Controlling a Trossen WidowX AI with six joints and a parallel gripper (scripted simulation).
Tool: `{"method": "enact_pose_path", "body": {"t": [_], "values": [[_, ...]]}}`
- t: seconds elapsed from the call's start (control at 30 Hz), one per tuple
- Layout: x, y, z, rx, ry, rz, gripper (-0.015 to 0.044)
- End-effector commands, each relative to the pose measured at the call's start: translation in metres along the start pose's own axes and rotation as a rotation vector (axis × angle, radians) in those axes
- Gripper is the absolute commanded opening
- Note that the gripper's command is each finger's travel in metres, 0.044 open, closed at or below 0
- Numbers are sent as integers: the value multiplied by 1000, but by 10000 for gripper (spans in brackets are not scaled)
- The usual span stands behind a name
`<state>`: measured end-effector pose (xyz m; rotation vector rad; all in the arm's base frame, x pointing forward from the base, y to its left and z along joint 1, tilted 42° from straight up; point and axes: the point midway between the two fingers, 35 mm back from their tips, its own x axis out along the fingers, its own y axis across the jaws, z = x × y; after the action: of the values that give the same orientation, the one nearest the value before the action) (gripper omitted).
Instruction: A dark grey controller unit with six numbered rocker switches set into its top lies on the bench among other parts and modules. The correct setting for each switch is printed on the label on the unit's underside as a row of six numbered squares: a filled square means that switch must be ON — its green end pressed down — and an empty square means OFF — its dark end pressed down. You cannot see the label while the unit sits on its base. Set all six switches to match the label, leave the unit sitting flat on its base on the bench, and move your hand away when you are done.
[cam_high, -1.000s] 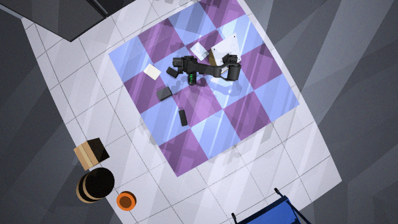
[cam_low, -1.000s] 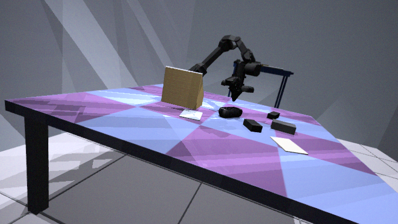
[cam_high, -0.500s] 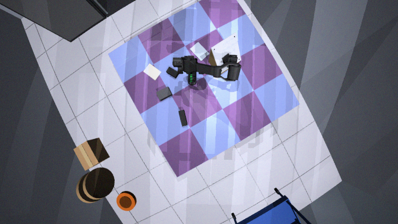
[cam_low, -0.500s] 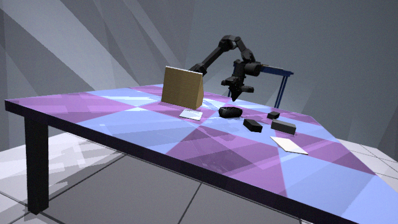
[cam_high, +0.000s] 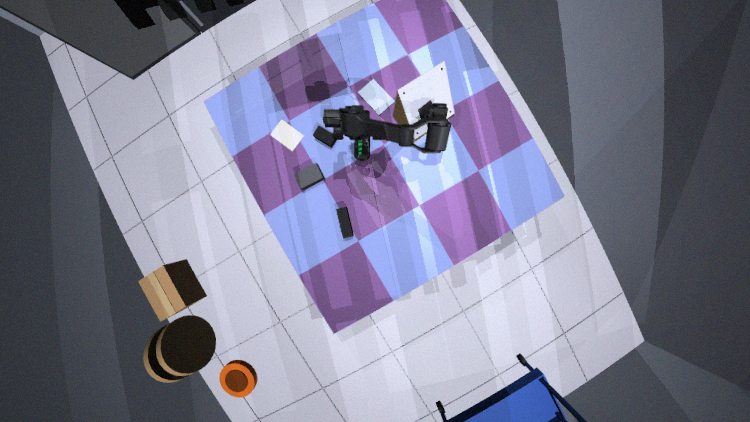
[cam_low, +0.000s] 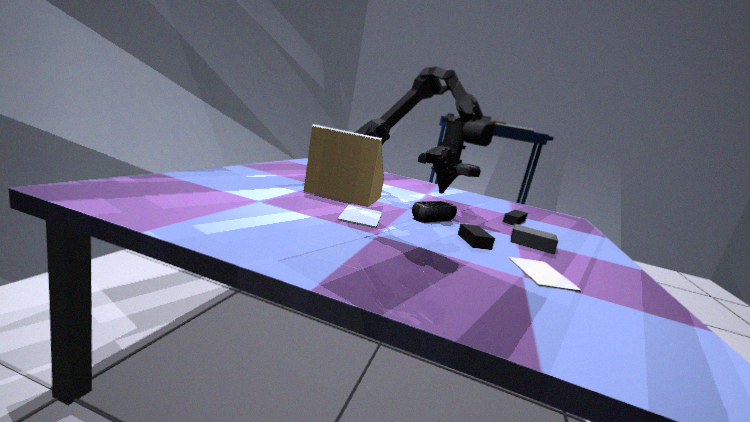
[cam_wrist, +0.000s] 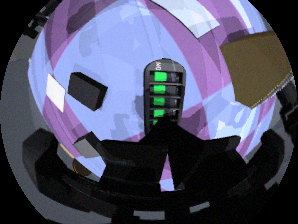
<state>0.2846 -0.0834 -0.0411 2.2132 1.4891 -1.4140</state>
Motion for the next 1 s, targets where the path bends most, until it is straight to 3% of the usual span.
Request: {"method": "enact_pose_path", "body": {"t": [0.0,0.73,0.97], "values": [[18,30,0,-4,-3,6,0],[24,36,1,-6,-9,1,0],[-26,36,1,-6,-11,2,184]]}}
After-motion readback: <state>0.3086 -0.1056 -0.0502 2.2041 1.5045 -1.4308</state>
